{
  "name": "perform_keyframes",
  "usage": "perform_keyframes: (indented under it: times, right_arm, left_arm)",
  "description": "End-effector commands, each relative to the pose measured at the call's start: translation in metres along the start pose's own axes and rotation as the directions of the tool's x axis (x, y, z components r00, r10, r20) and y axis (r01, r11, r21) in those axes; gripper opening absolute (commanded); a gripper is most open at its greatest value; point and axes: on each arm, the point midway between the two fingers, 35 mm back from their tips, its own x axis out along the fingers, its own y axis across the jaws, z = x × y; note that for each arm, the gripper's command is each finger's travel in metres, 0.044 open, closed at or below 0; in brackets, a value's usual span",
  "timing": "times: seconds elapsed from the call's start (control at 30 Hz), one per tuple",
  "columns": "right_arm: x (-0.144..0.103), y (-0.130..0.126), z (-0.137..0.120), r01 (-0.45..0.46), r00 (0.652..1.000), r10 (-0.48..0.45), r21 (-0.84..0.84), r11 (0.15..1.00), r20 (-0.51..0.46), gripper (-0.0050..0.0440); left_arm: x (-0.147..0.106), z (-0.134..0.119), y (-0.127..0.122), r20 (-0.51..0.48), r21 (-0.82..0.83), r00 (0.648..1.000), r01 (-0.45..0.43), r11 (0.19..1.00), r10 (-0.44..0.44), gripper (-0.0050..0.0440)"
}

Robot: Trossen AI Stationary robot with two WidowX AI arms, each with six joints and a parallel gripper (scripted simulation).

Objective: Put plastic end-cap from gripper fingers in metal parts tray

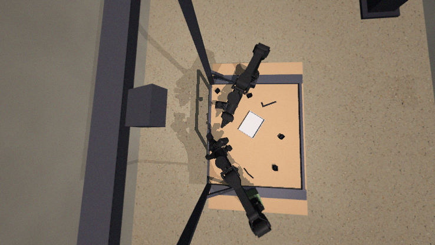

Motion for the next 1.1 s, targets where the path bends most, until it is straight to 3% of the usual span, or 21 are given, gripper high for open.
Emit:
perform_keyframes:
  times: [0.0,0.2,0.5,0.7,1.07]
  right_arm:
    - [-0.007,0.008,-0.009,-0.02,1.0,0.02,0.007,1.0,-0.021,0.0]
    - [-0.007,0.008,-0.009,-0.02,1.0,0.02,0.007,1.0,-0.021,0.0]
    - [-0.007,0.008,-0.009,-0.02,1.0,0.02,0.007,1.0,-0.021,0.0]
    - [-0.007,0.008,-0.009,-0.02,1.0,0.02,0.007,1.0,-0.021,0.0]
    - [-0.007,0.008,-0.009,-0.02,1.0,0.02,0.007,1.0,-0.021,0.0]
  left_arm:
    - [0.003,0.008,0.009,0.009,0.107,1.0,0.008,0.994,-0.009,0.0215]
    - [0.021,0.021,0.009,0.02,0.333,0.997,0.069,0.94,-0.081,0.0215]
    - [0.047,0.039,-0.002,0.028,0.657,0.979,0.135,0.742,-0.203,0.0215]
    - [0.05,0.041,-0.002,0.029,0.693,0.977,0.133,0.709,-0.213,0.0215]
    - [0.048,0.042,0.003,0.033,0.683,0.98,0.122,0.72,-0.197,0.0215]
